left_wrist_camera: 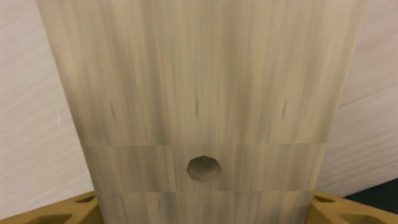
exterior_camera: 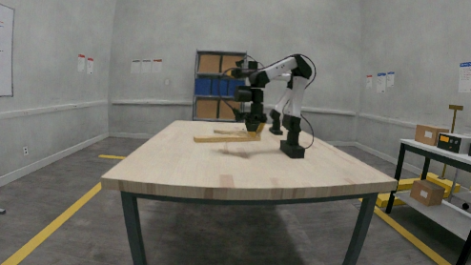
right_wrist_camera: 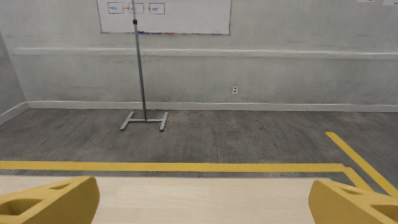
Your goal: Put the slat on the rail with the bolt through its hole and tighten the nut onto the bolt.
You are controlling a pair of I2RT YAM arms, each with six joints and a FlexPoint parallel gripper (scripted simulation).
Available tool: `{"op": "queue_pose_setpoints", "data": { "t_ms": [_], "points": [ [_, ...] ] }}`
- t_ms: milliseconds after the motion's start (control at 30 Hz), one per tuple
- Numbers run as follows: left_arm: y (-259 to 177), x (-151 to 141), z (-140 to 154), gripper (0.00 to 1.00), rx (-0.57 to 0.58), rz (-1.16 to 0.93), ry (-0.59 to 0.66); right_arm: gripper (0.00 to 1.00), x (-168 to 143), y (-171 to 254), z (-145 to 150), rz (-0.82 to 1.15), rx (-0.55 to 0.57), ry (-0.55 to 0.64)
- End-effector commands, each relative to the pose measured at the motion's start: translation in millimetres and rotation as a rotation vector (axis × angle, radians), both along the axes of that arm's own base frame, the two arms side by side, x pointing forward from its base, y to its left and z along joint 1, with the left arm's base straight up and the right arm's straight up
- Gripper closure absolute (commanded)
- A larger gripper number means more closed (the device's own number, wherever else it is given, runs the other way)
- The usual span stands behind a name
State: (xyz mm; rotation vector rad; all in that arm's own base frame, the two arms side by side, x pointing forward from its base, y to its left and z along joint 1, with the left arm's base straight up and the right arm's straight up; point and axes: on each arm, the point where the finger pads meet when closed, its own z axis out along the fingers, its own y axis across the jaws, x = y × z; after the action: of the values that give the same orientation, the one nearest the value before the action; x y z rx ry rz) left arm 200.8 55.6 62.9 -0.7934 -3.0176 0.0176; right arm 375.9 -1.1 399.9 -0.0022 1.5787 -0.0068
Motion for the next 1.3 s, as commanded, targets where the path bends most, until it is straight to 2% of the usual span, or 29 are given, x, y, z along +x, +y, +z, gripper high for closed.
{"op": "queue_pose_setpoints", "data": {
  "t_ms": [0,233,733,800,1267],
  "points": [
    [0.7,11.0,11.9,0.33,0.015,-0.005,-0.055,0.0,-1.4,1.1,6.5,0.003,0.006,-0.02],
    [-11.6,18.3,10.7,0.33,0.01,0.031,-0.045,0.0,-1.4,1.1,6.5,0.003,0.006,-0.02],
    [-82.1,45.6,14.7,0.33,0.003,0.197,-0.045,0.0,-1.4,1.1,6.5,0.003,0.006,-0.02],
    [-82.1,45.6,14.7,0.33,0.003,0.197,-0.045,0.0,-1.4,1.1,6.5,0.003,0.006,-0.02],
    [-152.6,50.0,16.3,0.33,-0.002,0.34,-0.042,0.0,-1.4,1.1,6.5,0.003,0.006,-0.02]
  ]
}}
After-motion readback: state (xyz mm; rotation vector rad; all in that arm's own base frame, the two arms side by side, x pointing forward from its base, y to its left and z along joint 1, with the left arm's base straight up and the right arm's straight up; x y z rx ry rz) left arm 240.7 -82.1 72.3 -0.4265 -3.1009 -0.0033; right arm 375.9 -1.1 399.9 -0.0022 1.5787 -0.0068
